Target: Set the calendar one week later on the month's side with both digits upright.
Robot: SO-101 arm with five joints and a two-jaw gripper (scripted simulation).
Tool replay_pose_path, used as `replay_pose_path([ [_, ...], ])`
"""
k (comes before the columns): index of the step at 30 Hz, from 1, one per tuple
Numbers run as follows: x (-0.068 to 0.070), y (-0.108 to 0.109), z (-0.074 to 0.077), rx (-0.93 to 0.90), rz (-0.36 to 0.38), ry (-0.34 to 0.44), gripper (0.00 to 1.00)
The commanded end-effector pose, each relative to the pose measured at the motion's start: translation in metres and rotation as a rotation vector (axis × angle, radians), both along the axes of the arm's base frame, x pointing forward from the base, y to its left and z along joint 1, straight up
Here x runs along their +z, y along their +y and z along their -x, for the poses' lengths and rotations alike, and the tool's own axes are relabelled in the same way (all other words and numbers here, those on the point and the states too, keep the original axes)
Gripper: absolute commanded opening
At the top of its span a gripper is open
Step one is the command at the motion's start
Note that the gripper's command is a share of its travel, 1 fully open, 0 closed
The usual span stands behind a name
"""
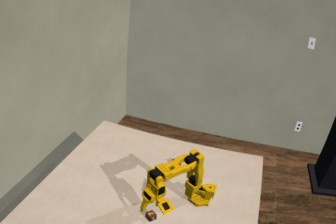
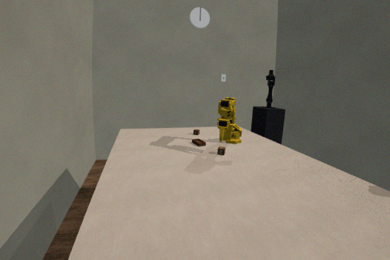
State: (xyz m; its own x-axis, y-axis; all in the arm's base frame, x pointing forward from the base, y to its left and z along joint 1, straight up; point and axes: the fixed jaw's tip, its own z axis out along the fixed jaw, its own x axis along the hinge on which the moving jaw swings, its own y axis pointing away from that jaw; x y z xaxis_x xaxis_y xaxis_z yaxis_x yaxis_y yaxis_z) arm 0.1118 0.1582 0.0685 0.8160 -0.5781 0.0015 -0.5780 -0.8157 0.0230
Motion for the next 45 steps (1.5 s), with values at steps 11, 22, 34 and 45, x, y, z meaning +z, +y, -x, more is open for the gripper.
replay_pose_path([
  [11, 0.012, 0.006, -0.002, 0.005, -0.06, -0.04, 0.36],
  [22, 0.049, 0.01, -0.004, 0.005, -0.237, -0.162, 0.35],
  [34, 0.093, 0.006, -0.001, 0.005, -0.444, -0.305, 0.35],
  [45, 0.098, 0.004, -0.001, 0.004, -0.468, -0.322, 0.35],
])
